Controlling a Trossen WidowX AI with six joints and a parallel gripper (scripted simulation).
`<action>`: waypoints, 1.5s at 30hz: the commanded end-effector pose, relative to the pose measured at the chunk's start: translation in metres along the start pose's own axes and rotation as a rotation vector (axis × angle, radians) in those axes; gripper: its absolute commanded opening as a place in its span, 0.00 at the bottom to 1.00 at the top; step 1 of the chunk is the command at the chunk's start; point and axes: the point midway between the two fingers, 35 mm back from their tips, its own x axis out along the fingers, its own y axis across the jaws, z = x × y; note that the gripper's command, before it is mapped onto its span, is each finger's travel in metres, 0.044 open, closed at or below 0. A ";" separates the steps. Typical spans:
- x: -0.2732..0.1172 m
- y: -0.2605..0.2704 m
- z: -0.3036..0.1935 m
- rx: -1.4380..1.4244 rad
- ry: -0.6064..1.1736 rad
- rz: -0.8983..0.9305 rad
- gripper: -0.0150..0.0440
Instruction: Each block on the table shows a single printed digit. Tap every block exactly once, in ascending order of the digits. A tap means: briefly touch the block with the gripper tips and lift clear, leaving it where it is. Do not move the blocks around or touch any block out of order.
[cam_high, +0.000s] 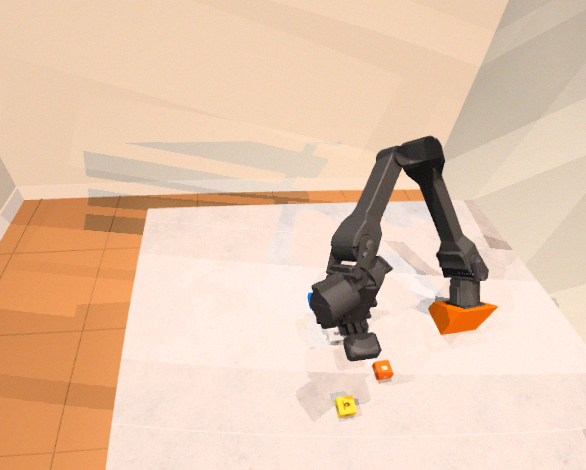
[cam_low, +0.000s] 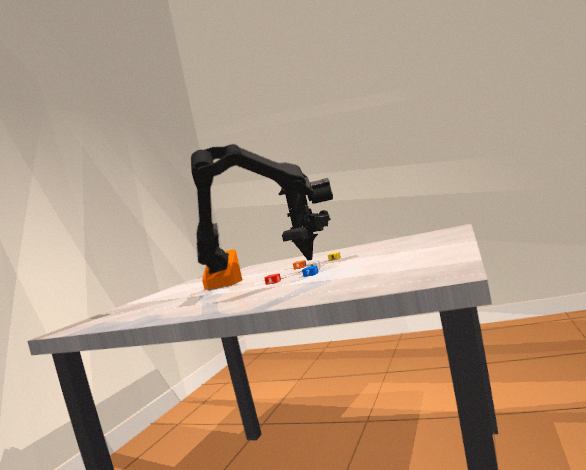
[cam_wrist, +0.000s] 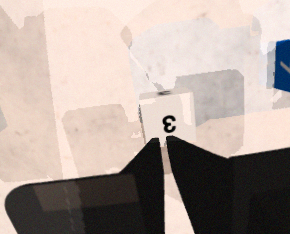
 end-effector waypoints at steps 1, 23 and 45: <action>0.007 0.000 0.000 -0.005 -0.003 -0.005 0.29; -0.074 0.002 0.002 -0.006 -0.003 0.000 0.29; -0.100 0.149 0.034 -0.003 -0.005 0.006 0.29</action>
